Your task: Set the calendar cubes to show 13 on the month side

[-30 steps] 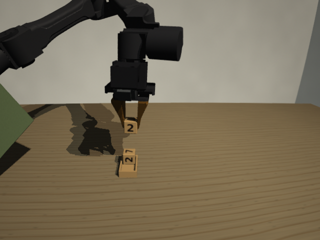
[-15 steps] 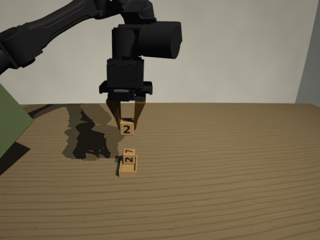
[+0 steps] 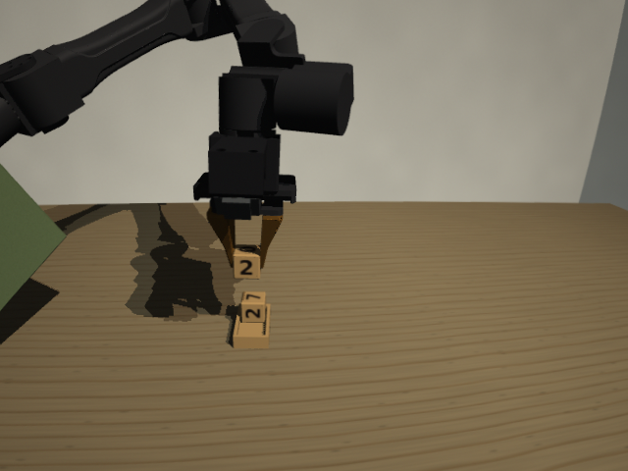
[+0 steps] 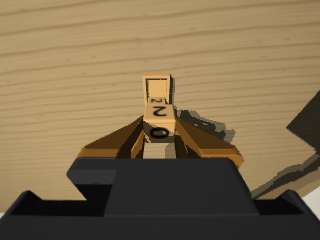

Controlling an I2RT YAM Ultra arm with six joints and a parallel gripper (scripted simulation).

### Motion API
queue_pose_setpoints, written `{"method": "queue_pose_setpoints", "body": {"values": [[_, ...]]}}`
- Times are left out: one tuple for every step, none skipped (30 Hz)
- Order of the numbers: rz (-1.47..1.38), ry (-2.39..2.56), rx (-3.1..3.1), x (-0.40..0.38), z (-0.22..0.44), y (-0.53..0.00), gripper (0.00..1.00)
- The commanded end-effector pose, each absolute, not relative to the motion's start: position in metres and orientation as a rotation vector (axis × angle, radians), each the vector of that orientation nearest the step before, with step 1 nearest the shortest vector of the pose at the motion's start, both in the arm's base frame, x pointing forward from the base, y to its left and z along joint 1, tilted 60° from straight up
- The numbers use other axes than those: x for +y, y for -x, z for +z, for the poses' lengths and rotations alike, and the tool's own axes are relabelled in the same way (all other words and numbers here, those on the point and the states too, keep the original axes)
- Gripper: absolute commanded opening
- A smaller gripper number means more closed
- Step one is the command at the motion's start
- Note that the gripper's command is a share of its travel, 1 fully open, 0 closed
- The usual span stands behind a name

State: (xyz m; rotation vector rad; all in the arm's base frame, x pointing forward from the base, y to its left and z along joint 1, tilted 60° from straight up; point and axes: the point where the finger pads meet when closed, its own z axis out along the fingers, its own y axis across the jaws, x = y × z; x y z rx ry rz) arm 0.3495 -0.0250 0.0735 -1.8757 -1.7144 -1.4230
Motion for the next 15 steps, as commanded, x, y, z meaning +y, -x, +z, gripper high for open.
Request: {"method": "queue_pose_setpoints", "body": {"values": [[-1.438, 1.901, -1.716, -0.027, 0.071, -0.357, 0.26], [-1.438, 1.901, -1.716, -0.025, 0.07, -0.359, 0.26], [-1.438, 1.901, -1.716, -0.023, 0.068, -0.36, 0.26], [-1.438, 1.9, -1.716, -0.02, 0.066, -0.362, 0.26], [-1.438, 1.9, -1.716, -0.018, 0.065, -0.364, 0.26], [-1.438, 1.9, -1.716, -0.016, 0.063, -0.366, 0.26], [-1.438, 1.9, -1.716, -0.014, 0.061, -0.367, 0.26], [-1.438, 1.9, -1.716, -0.012, 0.06, -0.369, 0.26], [-1.438, 1.9, -1.716, -0.01, 0.058, -0.37, 0.26], [-1.438, 1.9, -1.716, -0.008, 0.057, -0.372, 0.26], [-1.438, 1.9, -1.716, -0.007, 0.056, -0.373, 0.26], [-1.438, 1.9, -1.716, -0.005, 0.055, -0.374, 0.26], [-1.438, 1.9, -1.716, -0.004, 0.054, -0.375, 0.26], [-1.438, 1.9, -1.716, -0.004, 0.054, -0.375, 0.26], [-1.438, 1.9, -1.716, -0.004, 0.054, -0.375, 0.26]]}}
